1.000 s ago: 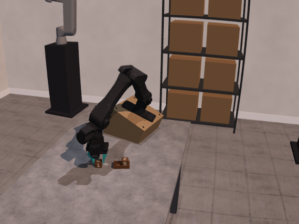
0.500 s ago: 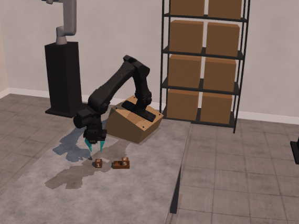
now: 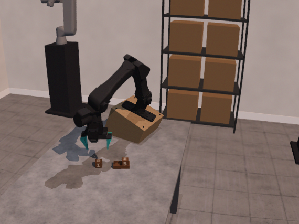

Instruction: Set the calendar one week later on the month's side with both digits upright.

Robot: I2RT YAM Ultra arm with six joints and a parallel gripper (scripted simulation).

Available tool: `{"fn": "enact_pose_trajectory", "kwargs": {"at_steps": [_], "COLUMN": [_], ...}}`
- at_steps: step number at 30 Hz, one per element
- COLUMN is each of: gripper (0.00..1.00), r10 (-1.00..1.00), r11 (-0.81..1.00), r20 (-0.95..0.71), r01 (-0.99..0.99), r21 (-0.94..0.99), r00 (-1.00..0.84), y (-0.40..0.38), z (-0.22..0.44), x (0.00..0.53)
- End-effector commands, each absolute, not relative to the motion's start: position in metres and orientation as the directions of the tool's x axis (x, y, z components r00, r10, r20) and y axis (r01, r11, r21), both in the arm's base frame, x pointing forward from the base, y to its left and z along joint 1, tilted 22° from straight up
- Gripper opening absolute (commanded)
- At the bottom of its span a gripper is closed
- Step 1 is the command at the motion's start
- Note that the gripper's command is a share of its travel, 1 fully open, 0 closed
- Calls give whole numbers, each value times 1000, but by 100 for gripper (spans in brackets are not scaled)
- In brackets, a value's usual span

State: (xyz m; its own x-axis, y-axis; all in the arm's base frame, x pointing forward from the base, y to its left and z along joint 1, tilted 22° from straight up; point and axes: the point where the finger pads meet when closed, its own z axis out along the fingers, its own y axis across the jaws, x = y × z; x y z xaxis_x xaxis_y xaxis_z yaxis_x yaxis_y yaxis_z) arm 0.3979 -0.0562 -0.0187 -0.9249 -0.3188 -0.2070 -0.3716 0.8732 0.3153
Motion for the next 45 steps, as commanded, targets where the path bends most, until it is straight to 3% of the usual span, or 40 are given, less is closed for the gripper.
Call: {"fn": "enact_pose_trajectory", "kwargs": {"at_steps": [1,19,34,36,45], "gripper": [100,100,100,100,100], "r10": [-310,-272,262,262,557], "r11": [877,890,893,893,745], "r20": [-214,-201,9,9,140], "r01": [-366,-326,246,246,568], "r21": [311,320,378,378,351], "r00": [-926,-941,-965,-965,-818], "y": [-60,-60,-60,-60,-60], "z": [-14,-14,-17,-17,-19], "x": [399,399,398,398,398]}}
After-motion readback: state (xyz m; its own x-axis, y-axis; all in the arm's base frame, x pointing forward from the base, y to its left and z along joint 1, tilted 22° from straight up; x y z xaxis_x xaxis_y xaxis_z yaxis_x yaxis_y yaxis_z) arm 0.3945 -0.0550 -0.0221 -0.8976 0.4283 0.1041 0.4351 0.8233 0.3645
